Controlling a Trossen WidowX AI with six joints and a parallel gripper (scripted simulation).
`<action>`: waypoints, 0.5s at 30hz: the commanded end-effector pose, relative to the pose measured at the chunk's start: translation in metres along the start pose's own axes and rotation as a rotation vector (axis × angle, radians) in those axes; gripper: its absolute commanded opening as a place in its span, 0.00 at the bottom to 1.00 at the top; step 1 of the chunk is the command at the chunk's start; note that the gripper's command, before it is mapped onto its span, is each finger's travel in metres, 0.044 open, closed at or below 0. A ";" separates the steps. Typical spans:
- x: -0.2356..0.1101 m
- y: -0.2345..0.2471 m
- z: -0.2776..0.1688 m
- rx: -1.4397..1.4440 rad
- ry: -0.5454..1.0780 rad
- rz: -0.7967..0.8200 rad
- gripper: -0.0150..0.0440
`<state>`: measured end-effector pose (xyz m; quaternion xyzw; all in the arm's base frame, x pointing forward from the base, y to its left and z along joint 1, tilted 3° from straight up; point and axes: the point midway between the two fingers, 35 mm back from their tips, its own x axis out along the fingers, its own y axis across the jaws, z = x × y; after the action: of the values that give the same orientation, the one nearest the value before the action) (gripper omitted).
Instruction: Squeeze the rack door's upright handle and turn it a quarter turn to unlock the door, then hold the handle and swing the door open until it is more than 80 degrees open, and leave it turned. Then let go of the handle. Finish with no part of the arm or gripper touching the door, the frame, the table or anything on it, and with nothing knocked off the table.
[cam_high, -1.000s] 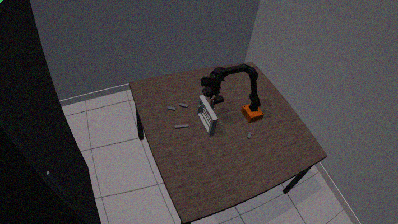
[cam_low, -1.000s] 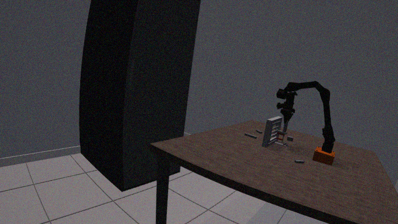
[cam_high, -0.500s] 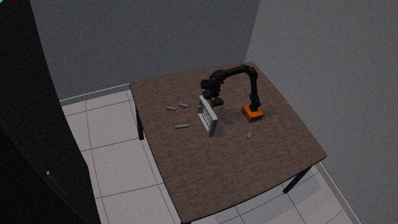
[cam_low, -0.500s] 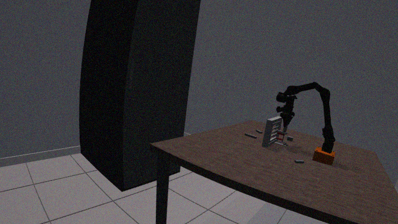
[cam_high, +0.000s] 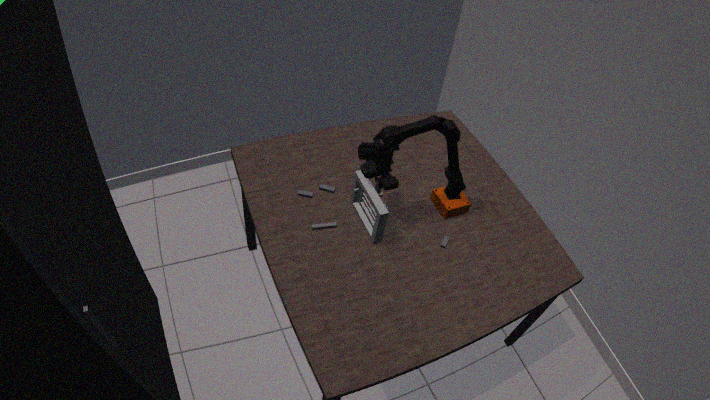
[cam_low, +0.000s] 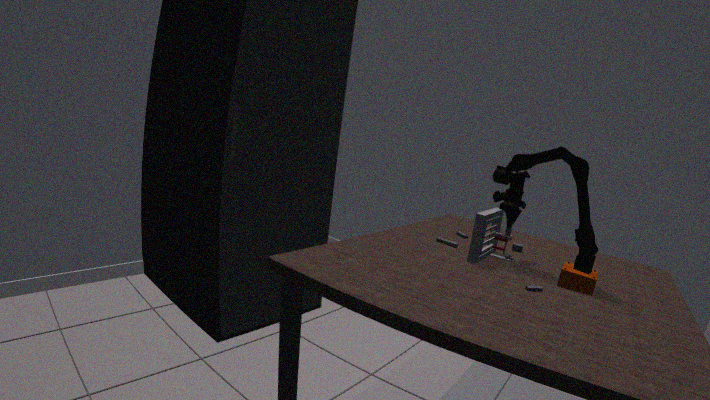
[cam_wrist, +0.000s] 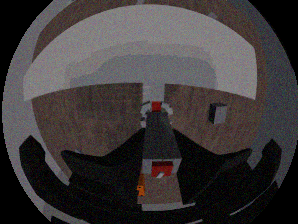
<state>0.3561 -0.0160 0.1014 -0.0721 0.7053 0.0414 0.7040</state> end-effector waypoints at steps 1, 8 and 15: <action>0.000 0.000 0.000 -0.005 -0.001 -0.001 0.35; 0.000 0.000 0.000 -0.005 -0.001 -0.001 0.29; 0.000 0.000 0.000 0.216 -0.001 -0.001 0.29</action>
<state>0.3561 -0.0160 0.1014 -0.0376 0.7065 0.0067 0.7066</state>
